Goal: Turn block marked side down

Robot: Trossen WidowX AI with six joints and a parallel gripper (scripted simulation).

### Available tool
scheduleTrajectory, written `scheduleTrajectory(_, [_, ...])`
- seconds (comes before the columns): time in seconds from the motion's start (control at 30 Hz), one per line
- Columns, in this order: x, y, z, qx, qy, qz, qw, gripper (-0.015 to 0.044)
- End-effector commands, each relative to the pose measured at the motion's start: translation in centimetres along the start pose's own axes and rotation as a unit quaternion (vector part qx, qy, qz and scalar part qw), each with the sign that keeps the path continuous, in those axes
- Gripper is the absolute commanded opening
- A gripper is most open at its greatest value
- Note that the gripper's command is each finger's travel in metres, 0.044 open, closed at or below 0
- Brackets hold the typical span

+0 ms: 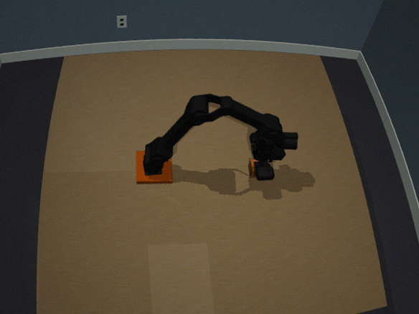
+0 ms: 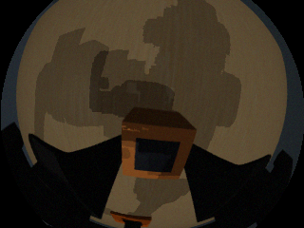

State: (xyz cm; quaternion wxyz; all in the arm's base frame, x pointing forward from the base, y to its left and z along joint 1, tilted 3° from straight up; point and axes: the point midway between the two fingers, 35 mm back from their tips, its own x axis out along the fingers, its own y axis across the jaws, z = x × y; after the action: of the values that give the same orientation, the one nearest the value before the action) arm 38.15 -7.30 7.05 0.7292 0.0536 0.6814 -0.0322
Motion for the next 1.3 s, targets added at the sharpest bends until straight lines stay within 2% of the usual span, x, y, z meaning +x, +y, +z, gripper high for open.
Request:
scheduleTrajectory(0.0, [0.1,0.0,0.0,0.003,0.001,0.001,1.0,0.0203])
scheduleTrajectory(0.5, [0.1,0.0,0.0,0.003,0.001,0.001,1.0,0.0103])
scheduleTrajectory(0.63, [-1.4,0.0,0.0,0.003,0.0,0.001,1.0,0.0])
scheduleTrajectory(0.73, [-2.8,0.0,0.0,0.003,0.001,0.001,1.0,0.0])
scheduleTrajectory(0.97, [-2.9,0.0,0.0,0.003,-0.004,0.001,1.0,0.0])
scheduleTrajectory(1.27, [-2.5,0.0,0.3,0.004,-0.068,0.001,0.998,0.0])
